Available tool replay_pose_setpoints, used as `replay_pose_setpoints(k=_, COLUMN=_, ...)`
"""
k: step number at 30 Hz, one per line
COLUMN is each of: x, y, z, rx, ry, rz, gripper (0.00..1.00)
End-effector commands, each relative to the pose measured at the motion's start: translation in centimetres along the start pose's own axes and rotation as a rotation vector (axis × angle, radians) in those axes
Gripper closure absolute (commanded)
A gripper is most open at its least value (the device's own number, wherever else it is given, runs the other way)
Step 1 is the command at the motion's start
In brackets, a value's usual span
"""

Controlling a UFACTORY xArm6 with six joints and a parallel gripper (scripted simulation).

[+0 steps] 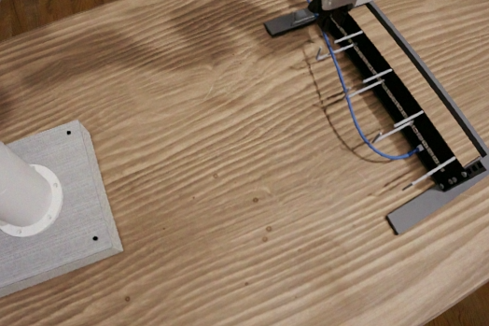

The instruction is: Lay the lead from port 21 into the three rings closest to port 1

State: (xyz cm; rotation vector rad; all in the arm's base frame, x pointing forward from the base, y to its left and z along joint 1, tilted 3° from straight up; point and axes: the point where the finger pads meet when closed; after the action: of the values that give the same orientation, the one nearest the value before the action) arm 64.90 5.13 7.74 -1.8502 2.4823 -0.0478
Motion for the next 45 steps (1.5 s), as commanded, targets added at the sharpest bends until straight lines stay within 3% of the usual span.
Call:
replay_pose_setpoints(k=1, x=-0.1, y=-0.1, z=-1.3, rx=0.005, ry=-0.002, rz=0.000, gripper=0.67)
replay_pose_setpoints(k=18, x=0.0, y=-0.1, z=-5.4, rx=0.005, ry=-0.002, rz=0.000, gripper=0.67)
replay_pose_setpoints(k=31, x=0.0, y=-0.1, z=-6.2, rx=0.005, ry=-0.002, rz=0.000, gripper=0.67)
replay_pose_setpoints(k=32, x=0.0, y=-0.1, z=-6.2, rx=0.005, ry=-0.002, rz=0.000, gripper=1.00)
replay_pose_setpoints(k=45, x=0.0, y=-0.1, z=-6.2, rx=0.005, ry=-0.002, rz=0.000, gripper=1.00)
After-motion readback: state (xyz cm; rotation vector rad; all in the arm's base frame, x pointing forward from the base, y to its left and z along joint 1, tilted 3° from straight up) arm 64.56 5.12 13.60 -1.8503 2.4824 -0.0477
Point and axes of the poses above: the point where the finger pads meet when closed, its own z axis out along the fingers, its own y axis across the jaws, x = y × z, and after that the axes turned 13 degrees about z, right-handed
